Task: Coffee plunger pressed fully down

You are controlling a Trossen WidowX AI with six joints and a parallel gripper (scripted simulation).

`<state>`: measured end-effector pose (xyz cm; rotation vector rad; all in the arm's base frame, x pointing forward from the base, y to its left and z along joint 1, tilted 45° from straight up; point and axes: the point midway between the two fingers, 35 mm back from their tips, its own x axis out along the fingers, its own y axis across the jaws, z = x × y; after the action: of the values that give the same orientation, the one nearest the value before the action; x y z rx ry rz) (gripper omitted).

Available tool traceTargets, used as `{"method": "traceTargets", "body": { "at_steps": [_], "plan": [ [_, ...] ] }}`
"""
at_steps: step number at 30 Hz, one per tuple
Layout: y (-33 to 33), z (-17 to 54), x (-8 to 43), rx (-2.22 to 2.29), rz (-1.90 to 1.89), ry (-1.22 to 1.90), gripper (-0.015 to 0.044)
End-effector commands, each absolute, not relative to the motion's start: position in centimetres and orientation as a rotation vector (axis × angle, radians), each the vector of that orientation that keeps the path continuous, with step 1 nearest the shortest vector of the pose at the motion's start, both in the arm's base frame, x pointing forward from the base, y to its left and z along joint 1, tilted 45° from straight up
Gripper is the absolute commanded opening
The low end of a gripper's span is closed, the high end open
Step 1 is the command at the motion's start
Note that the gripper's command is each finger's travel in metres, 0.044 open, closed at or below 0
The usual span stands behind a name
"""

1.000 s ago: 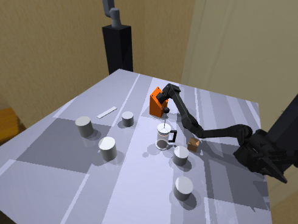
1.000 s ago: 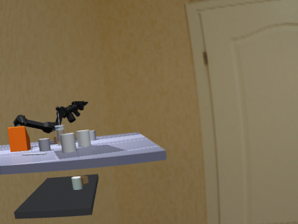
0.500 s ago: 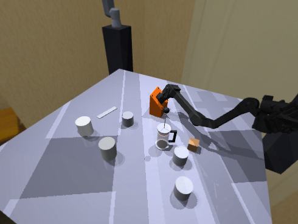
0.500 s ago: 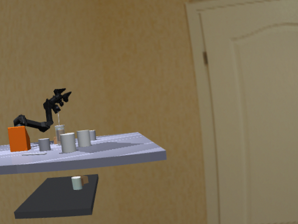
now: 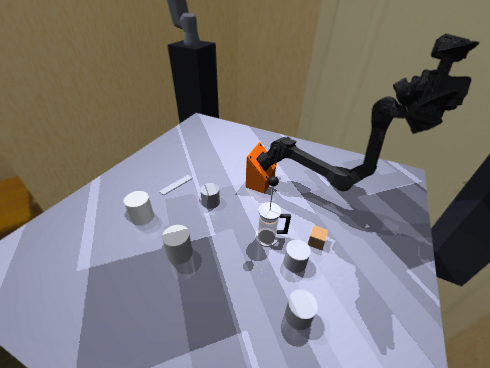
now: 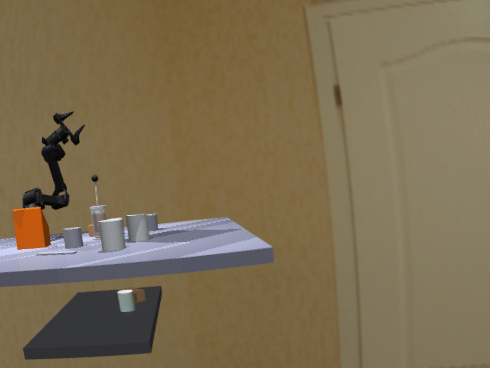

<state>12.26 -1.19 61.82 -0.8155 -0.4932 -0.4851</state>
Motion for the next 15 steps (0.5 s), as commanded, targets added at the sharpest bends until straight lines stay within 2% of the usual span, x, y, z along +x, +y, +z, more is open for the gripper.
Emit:
{"method": "traceTargets", "body": {
  "at_steps": [1, 6, 15],
  "plan": [
    [-3.7, 60.3, 12.1, -0.704, -0.428, -0.483, 0.044],
    [-8.0, 56.8, 12.6, -0.523, -0.336, -0.43, 0.044],
    [-14.6, 44.3, 17.0, -0.065, -0.04, -0.248, 0.044]
  ]
}}
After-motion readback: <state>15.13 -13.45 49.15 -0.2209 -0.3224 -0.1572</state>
